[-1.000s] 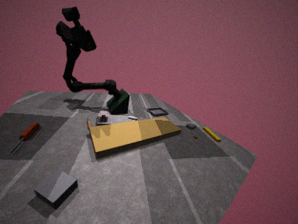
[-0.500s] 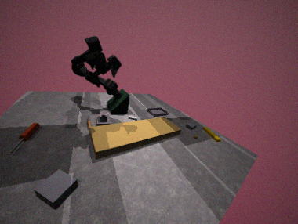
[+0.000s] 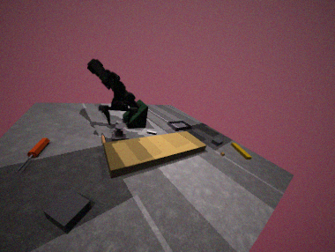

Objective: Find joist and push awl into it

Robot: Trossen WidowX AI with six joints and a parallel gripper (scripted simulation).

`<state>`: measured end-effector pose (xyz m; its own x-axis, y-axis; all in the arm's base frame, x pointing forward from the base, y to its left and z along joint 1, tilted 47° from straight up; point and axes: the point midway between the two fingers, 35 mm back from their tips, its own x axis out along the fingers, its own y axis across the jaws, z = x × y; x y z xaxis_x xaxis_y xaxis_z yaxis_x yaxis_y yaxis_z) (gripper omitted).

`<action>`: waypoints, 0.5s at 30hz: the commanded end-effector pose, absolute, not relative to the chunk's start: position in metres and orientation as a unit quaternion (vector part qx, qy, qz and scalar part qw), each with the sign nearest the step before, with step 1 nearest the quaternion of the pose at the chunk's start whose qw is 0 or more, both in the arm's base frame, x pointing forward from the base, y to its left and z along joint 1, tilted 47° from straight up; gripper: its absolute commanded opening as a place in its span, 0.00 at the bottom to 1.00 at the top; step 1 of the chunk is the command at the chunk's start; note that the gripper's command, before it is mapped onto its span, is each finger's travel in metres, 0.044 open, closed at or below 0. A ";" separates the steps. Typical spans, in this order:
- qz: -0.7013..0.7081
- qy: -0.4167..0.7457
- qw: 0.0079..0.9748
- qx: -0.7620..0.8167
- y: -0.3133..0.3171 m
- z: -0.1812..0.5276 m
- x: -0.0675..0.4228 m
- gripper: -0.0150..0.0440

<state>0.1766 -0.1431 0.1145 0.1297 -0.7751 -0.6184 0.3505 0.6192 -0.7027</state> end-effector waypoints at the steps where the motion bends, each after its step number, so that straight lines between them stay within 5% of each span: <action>1: -0.386 0.547 0.713 -0.208 -0.145 0.111 0.172 1.00; 15: -0.385 0.548 0.713 -0.207 -0.147 0.105 0.171 1.00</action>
<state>0.1720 -0.1447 0.1084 0.1075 -0.7768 -0.6205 0.3300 0.6166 -0.7148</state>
